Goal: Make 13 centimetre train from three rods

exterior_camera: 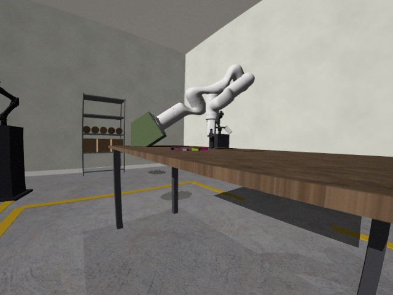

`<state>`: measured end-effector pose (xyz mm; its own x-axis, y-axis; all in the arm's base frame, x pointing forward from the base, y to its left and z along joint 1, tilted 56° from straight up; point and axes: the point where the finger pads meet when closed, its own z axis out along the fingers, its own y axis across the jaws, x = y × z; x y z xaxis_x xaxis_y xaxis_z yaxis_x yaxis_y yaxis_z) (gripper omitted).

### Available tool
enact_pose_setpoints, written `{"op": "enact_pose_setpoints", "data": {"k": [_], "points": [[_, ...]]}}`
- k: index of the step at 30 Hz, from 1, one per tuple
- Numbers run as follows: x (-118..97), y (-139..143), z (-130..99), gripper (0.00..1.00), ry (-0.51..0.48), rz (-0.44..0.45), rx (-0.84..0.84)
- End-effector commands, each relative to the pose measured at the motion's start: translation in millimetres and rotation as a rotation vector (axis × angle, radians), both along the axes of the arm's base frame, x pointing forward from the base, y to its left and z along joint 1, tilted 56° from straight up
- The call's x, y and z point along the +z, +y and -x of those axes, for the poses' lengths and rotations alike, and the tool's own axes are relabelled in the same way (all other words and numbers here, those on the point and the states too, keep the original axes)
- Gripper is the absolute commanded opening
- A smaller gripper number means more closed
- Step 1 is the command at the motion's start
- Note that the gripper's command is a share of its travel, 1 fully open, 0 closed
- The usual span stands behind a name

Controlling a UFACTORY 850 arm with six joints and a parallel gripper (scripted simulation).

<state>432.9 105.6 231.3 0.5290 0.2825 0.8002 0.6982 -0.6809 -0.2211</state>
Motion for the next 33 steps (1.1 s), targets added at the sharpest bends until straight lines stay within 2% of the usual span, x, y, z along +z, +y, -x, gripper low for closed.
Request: {"op": "enact_pose_setpoints", "data": {"k": [1, 5, 6, 8, 9, 11, 12, 14, 15, 33], "points": [[0.2, -0.2, -0.2, 0.08, -0.001, 0.0, 0.0], [0.2, -0.2, -0.2, 0.08, -0.001, 0.0, 0.0], [0.2, -0.2, -0.2, 0.12, -0.001, 0.0, 0.0], [0.2, -0.2, -0.2, 0.12, -0.001, 0.0, 0.0], [0.2, -0.2, -0.2, 0.16, -0.001, 0.0, 0.0], [0.2, -0.2, -0.2, 0.16, -0.001, 0.0, 0.0], [0.2, -0.2, -0.2, 0.2, -0.001, 0.0, 0.0], [0.2, -0.2, -0.2, 0.2, -0.001, 0.0, 0.0], [0.2, -0.2, -0.2, 0.24, -0.001, 0.0, 0.0], [6.6, -8.0, 5.4, 0.24, -0.001, 0.0, 0.0]]}}
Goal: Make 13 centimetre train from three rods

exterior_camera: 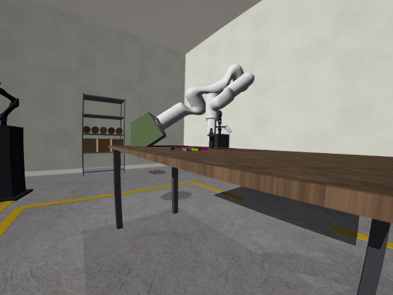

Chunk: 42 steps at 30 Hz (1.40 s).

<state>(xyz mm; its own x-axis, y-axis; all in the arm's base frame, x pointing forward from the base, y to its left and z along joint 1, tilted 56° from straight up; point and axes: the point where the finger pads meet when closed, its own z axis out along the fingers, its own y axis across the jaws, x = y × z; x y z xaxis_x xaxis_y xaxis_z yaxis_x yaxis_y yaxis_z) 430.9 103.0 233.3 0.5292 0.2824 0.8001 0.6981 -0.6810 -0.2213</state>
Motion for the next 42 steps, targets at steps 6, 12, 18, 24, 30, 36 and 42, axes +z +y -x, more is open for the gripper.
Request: {"op": "enact_pose_setpoints", "data": {"k": [6, 12, 18, 24, 30, 36, 42], "points": [[15, -17, 12, 0.24, -0.001, 0.0, 0.0], [33, -39, 28, 0.24, -0.001, 0.0, 0.0], [45, -55, 39, 0.24, -0.001, 0.0, 0.0], [48, -58, 41, 0.24, -0.001, 0.0, 0.0], [48, -58, 41, 1.0, -0.001, 0.0, 0.0], [48, -58, 41, 1.0, -0.001, 0.0, 0.0], [48, -58, 41, 1.0, -0.001, 0.0, 0.0]]}}
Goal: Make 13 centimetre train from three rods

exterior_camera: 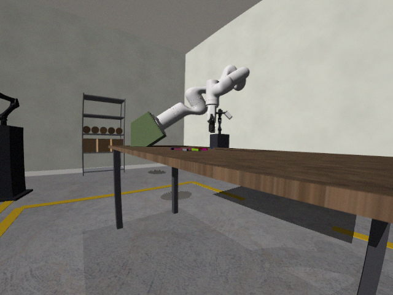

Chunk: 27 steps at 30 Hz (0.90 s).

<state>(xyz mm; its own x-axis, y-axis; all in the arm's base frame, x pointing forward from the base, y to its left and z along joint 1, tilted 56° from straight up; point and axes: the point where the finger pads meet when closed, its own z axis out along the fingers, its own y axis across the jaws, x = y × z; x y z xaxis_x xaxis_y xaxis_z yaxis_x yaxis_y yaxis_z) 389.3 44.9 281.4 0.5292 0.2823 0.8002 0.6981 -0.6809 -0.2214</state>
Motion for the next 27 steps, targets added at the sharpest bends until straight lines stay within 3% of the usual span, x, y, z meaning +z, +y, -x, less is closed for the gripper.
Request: {"op": "enact_pose_setpoints", "data": {"k": [1, 14, 27], "points": [[0, 0, 0, 1.0, -0.001, 0.0, 0.0], [0, -4, -5, 1.0, -0.037, 0.027, 0.03], [-7, -31, -39, 1.0, -0.316, 0.227, 0.26]]}}
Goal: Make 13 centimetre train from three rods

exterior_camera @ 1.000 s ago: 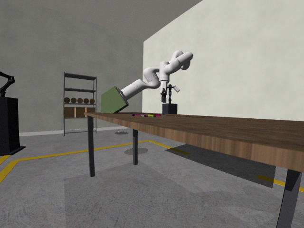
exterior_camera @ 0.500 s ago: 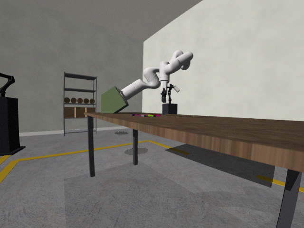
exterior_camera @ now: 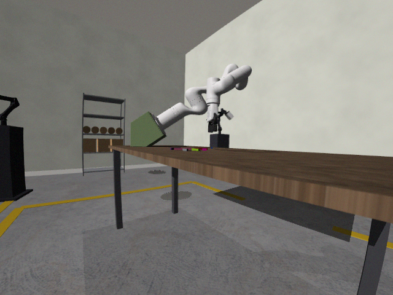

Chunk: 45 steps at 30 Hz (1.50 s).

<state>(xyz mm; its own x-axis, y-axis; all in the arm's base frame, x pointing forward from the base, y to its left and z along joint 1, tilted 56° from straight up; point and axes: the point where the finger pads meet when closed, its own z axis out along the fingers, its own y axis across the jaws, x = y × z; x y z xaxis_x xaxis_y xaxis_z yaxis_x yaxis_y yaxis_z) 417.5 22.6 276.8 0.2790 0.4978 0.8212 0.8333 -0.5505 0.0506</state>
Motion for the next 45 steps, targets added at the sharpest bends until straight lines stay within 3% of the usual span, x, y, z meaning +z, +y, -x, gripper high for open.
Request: {"op": "enact_pose_setpoints", "data": {"k": [1, 3, 5, 18, 20, 22, 35, 37, 45], "points": [[-3, -11, -14, 1.0, -0.12, 0.072, 0.093], [-3, -11, -14, 1.0, -0.12, 0.072, 0.093], [-6, -19, -23, 1.0, -0.198, 0.127, 0.158], [-20, -47, -54, 1.0, -0.464, 0.319, 0.382], [-20, -47, -54, 1.0, -0.464, 0.319, 0.382], [-25, -56, -62, 1.0, -0.541, 0.374, 0.447], [-45, -85, -89, 1.0, -0.81, 0.566, 0.673], [-45, -85, -89, 1.0, -0.81, 0.566, 0.673], [-63, -108, -107, 1.0, -1.007, 0.708, 0.839]]}}
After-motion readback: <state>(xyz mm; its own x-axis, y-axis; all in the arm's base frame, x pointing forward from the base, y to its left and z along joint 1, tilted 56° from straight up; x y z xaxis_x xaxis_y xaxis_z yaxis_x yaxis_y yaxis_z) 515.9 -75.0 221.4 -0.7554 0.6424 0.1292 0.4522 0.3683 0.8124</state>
